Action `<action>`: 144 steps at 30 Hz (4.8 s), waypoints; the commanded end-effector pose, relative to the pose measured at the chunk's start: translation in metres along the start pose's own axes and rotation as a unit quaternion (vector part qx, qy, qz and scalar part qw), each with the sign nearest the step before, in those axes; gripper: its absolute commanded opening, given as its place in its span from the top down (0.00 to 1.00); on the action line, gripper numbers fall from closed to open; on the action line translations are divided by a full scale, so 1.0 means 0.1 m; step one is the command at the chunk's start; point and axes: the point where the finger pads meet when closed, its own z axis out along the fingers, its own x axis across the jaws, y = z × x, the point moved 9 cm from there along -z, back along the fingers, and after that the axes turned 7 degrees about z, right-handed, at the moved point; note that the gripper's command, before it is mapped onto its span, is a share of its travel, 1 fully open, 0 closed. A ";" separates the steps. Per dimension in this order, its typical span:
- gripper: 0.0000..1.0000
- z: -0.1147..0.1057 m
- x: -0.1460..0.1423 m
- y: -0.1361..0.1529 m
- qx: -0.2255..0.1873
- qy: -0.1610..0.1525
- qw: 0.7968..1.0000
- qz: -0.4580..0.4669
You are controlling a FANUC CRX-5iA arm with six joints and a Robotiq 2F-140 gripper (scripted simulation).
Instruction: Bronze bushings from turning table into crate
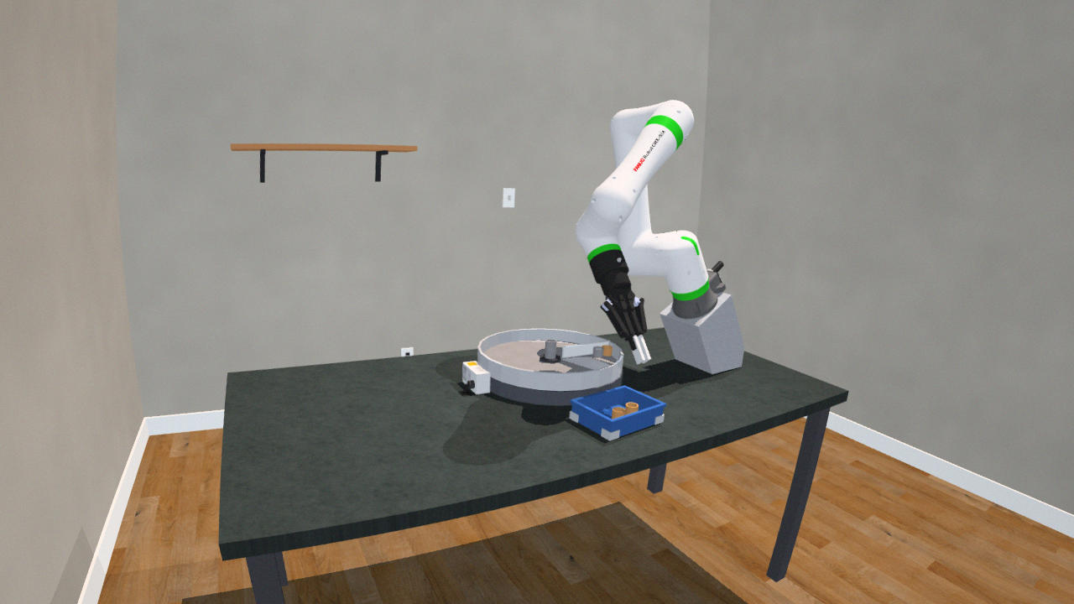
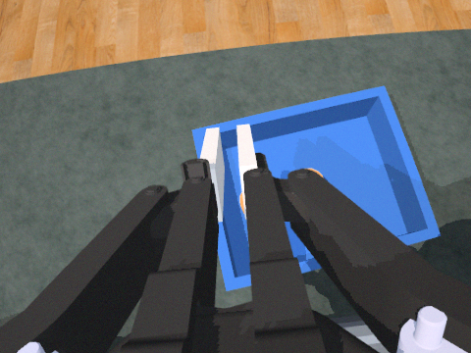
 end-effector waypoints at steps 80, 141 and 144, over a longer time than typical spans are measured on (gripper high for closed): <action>0.94 -1.77 -0.07 2.12 -0.030 -0.243 0.925 -0.290; 0.94 -1.80 -0.06 2.15 -0.033 -0.244 0.924 -0.293; 0.94 -1.80 -0.06 2.15 -0.033 -0.244 0.924 -0.293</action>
